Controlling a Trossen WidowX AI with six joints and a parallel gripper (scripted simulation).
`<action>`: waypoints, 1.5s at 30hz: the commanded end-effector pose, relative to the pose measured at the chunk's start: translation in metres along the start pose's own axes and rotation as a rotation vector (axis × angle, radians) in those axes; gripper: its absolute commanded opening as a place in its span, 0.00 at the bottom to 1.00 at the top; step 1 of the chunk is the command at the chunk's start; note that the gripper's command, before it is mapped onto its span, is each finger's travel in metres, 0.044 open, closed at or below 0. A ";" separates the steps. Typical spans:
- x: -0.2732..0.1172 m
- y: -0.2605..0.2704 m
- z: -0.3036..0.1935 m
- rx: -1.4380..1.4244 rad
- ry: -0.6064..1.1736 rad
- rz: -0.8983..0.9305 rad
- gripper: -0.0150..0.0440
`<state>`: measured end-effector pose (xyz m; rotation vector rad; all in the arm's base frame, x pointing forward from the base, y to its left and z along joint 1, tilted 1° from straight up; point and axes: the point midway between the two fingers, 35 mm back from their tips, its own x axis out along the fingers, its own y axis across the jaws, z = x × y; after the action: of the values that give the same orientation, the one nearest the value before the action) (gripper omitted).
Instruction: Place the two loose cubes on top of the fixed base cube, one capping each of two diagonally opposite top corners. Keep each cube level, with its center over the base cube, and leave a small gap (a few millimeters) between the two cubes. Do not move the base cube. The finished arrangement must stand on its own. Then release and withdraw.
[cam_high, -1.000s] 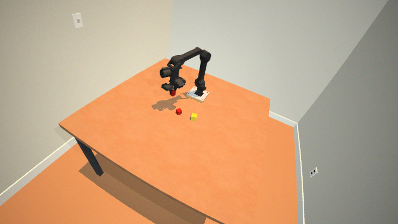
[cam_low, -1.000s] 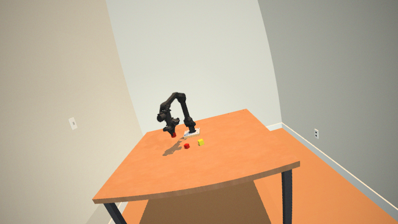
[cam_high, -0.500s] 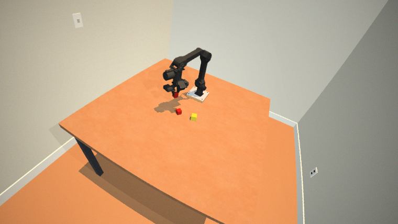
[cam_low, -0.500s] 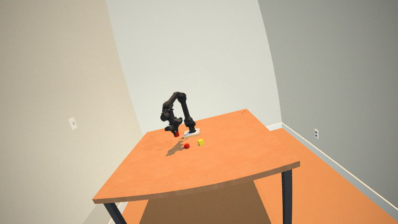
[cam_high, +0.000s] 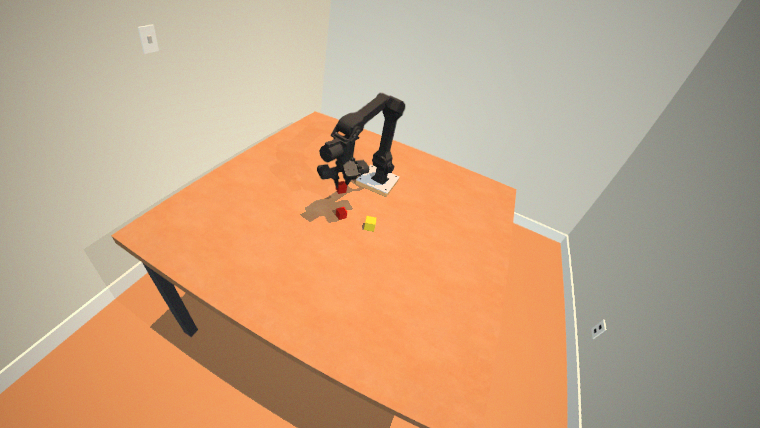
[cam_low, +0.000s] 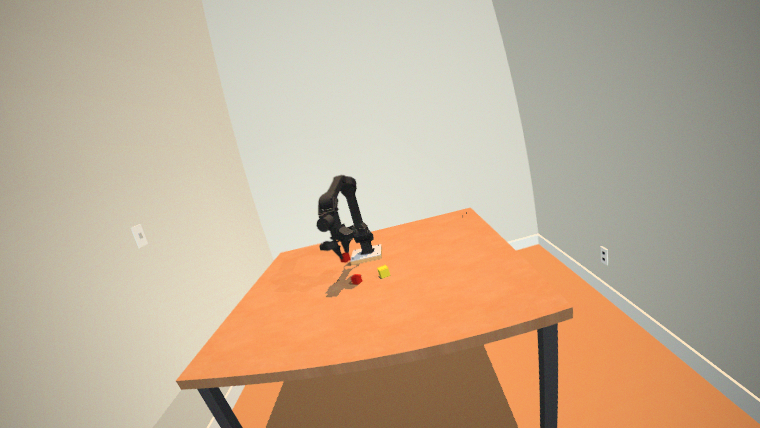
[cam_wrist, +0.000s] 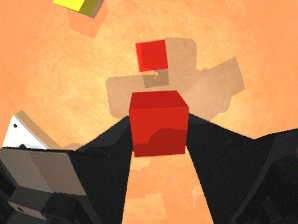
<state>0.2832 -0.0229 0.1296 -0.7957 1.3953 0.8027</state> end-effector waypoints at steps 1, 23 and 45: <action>0.002 0.005 0.011 0.085 -0.007 0.003 0.43; 0.012 0.034 0.056 0.496 -0.005 0.006 0.43; 0.022 0.070 0.094 0.909 -0.002 0.006 0.43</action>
<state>0.2746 0.0860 0.1106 -0.1318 1.5489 0.1635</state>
